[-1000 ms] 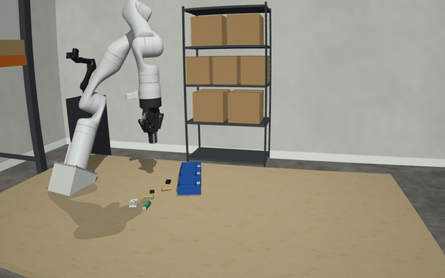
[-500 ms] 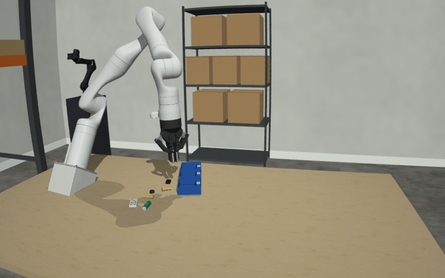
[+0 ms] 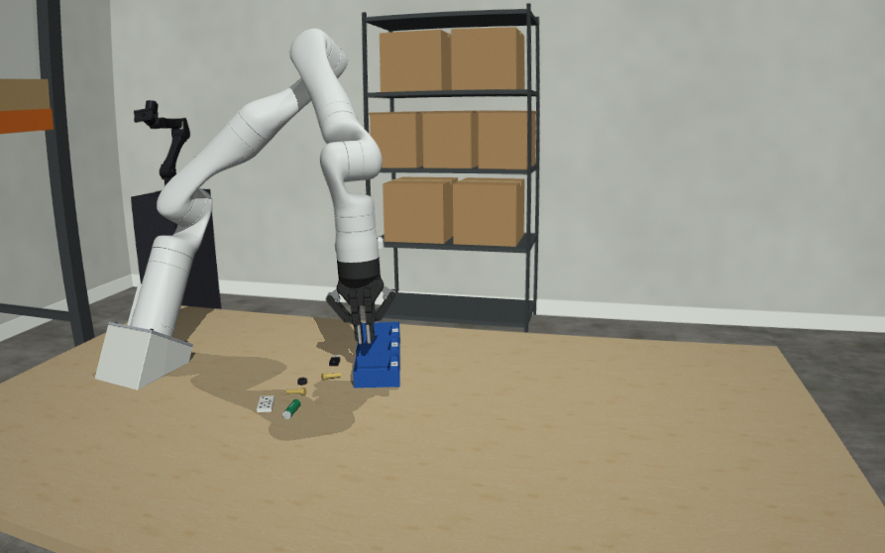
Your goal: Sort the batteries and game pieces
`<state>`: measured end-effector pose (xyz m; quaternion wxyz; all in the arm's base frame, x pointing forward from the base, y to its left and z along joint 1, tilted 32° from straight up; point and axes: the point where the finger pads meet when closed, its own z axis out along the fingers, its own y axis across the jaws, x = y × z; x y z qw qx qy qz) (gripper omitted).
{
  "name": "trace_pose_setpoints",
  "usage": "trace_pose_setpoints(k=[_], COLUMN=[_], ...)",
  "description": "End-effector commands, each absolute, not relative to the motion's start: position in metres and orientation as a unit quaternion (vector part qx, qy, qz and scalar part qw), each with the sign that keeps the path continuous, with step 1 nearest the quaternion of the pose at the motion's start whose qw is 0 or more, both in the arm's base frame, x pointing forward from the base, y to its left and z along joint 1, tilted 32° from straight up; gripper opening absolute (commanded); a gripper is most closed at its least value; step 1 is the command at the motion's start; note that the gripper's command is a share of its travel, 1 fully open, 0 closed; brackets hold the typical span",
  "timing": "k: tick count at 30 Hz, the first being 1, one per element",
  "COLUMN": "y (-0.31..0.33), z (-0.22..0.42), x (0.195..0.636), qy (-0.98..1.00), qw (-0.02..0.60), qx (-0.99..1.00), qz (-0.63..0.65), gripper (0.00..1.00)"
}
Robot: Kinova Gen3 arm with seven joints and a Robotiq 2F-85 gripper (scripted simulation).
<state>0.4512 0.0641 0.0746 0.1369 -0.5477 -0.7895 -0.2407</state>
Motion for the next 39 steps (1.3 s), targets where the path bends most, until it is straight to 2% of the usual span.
trace_pose_setpoints(k=[1, 22, 34, 39], y=[0.0702, 0.0703, 0.0686, 0.0686], z=[0.0750, 0.0751, 0.0741, 0.0741], x=[0.4524, 0.4526, 0.4501, 0.4500], qy=[-0.746, -0.410, -0.192, -0.185], qw=[0.161, 0.238, 0.265, 0.266], qx=[-0.606, -0.871, -0.943, -0.944], qz=[-0.223, -0.133, -0.060, -0.056], gripper=[0.09, 0.09, 0.09, 0.09])
